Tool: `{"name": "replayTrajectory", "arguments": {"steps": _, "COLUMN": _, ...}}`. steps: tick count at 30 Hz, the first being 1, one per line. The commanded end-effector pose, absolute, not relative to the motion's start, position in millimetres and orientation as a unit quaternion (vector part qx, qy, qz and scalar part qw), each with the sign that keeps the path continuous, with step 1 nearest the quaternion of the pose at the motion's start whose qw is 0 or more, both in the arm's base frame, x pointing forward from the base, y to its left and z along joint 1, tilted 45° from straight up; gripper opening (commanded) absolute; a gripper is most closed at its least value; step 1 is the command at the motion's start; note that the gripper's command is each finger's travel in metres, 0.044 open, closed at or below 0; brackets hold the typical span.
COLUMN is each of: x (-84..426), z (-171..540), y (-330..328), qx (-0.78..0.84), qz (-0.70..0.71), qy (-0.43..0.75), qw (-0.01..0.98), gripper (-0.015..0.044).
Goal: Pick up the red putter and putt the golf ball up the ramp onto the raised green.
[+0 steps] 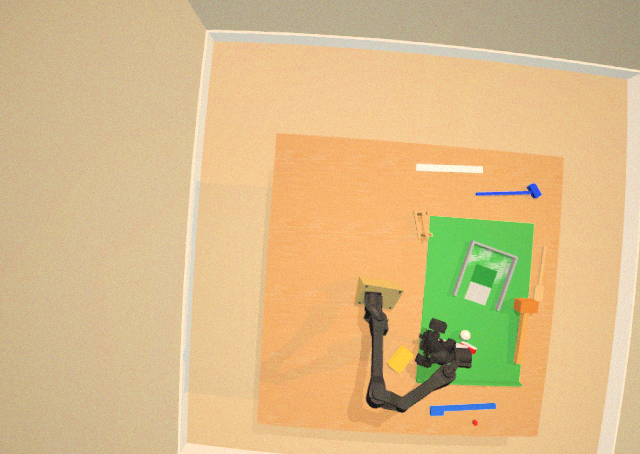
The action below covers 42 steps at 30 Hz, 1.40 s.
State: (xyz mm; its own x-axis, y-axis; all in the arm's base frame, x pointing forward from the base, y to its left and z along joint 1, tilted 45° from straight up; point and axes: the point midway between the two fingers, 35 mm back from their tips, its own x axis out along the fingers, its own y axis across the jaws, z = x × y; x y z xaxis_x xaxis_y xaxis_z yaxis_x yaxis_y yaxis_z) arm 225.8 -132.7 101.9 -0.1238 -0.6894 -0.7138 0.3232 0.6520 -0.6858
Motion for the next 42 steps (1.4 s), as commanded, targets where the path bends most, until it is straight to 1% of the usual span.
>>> {"name": "replayTrajectory", "arguments": {"steps": 1, "x": 241, "z": 72, "y": -103, "qx": -0.145, "qz": -0.384, "qy": 0.641, "qw": 0.649, "gripper": 0.0000}}
{"name": "replayTrajectory", "arguments": {"steps": 5, "x": 250, "z": 39, "y": -70, "qx": -0.148, "qz": -0.387, "qy": 0.639, "qw": 0.648, "gripper": 0.0000}}
{"name": "replayTrajectory", "arguments": {"steps": 8, "x": 250, "z": 33, "y": -65, "qx": -0.149, "qz": -0.387, "qy": 0.638, "qw": 0.648, "gripper": 0.0000}}
{"name": "replayTrajectory", "arguments": {"steps": 22, "x": 258, "z": 75, "y": -23, "qx": -0.149, "qz": -0.387, "qy": 0.639, "qw": 0.648, "gripper": 0.0000}}
{"name": "replayTrajectory", "arguments": {"steps": 42, "x": 257, "z": 71, "y": -28, "qx": -0.151, "qz": -0.385, "qy": 0.640, "qw": 0.647, "gripper": 0.0000}}
